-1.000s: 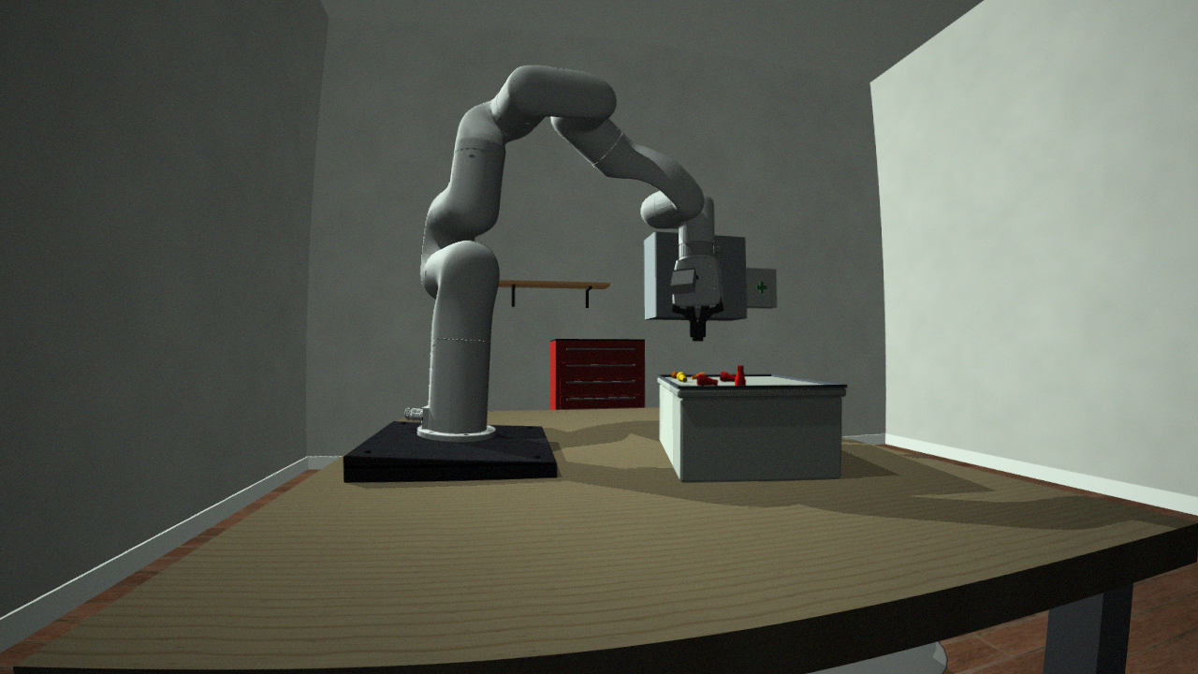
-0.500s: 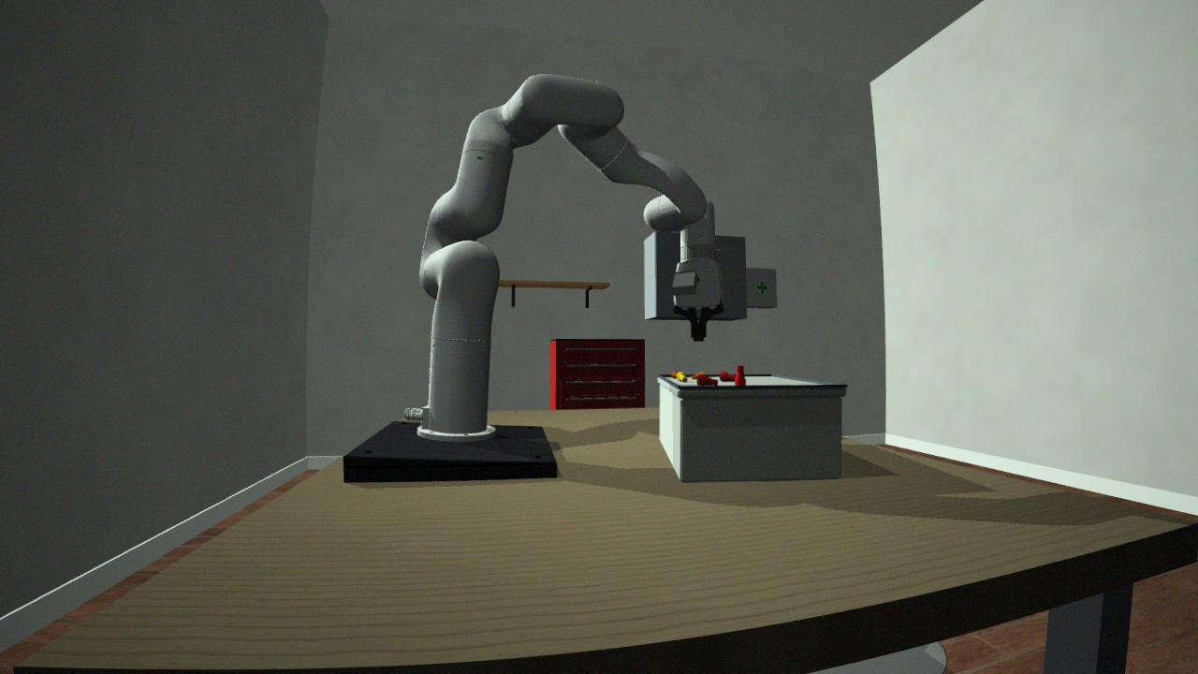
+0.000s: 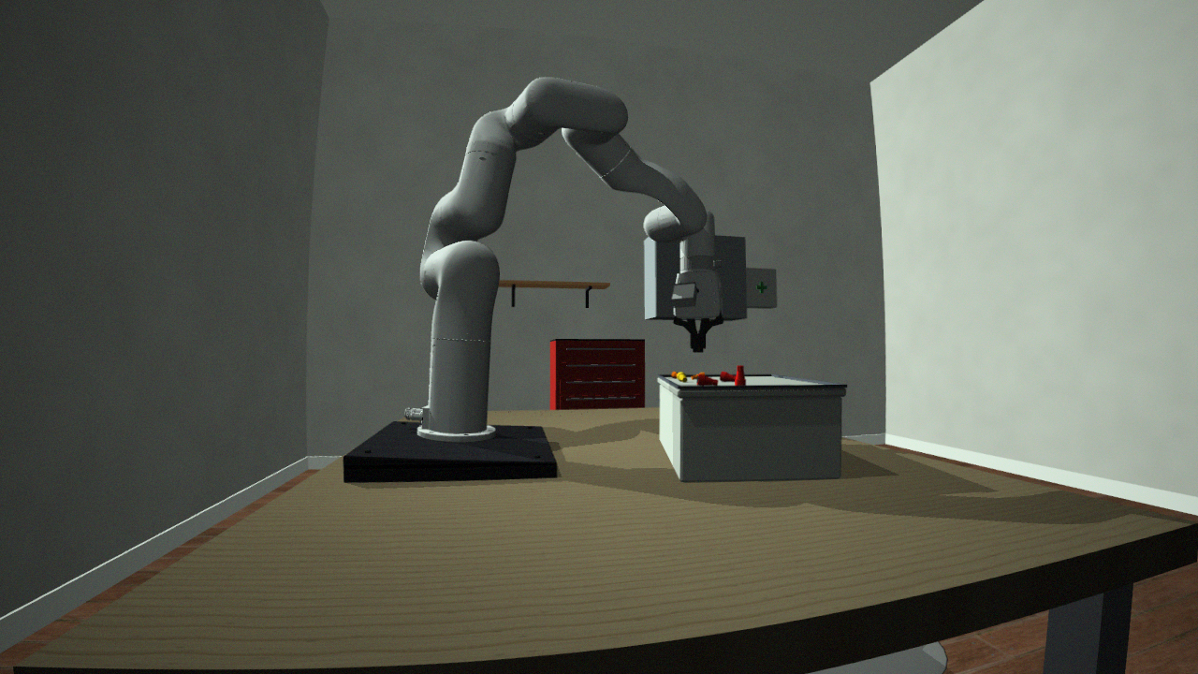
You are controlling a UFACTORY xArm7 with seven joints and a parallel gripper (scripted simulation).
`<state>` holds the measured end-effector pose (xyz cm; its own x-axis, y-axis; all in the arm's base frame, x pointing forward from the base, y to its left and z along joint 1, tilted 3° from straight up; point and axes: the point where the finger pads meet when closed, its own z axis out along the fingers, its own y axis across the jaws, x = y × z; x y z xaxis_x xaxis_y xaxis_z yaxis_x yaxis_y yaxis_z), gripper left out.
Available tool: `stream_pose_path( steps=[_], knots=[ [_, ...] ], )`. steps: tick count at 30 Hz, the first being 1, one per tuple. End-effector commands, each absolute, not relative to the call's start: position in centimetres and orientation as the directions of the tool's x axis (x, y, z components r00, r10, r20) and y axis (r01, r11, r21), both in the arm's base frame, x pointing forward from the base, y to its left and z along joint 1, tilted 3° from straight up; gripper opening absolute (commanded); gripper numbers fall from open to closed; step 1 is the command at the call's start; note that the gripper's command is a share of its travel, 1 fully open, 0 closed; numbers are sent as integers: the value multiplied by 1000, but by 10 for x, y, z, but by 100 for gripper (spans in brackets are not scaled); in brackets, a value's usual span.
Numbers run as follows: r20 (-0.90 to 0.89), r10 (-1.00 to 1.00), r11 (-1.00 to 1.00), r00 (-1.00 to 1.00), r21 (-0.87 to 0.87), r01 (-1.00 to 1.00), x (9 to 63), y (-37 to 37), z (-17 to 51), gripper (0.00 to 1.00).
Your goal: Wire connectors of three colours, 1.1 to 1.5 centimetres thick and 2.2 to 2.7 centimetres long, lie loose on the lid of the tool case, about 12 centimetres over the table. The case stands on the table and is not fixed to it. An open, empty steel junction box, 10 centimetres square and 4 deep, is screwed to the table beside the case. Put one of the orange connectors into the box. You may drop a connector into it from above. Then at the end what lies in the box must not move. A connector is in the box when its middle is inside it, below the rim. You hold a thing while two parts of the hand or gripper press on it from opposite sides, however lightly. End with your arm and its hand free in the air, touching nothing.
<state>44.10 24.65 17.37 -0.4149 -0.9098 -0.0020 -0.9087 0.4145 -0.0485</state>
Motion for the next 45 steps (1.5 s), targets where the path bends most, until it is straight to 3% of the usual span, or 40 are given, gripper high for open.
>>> stream_pose_path(
  steps=[1, 14, 35, 36, 45],
  knots=[
    [-9, -910, 414, -414, -53, -909, 444, 248, 159, 2],
    [-9, -910, 414, -414, -53, -909, 450, 246, 50, 2],
    [-9, -910, 414, -414, -53, -909, 451, 246, 19, 2],
    [-9, -910, 414, -414, -53, -909, 451, 246, 19, 26],
    [-9, -910, 414, -414, -53, -909, 451, 246, 19, 26]
  ],
)
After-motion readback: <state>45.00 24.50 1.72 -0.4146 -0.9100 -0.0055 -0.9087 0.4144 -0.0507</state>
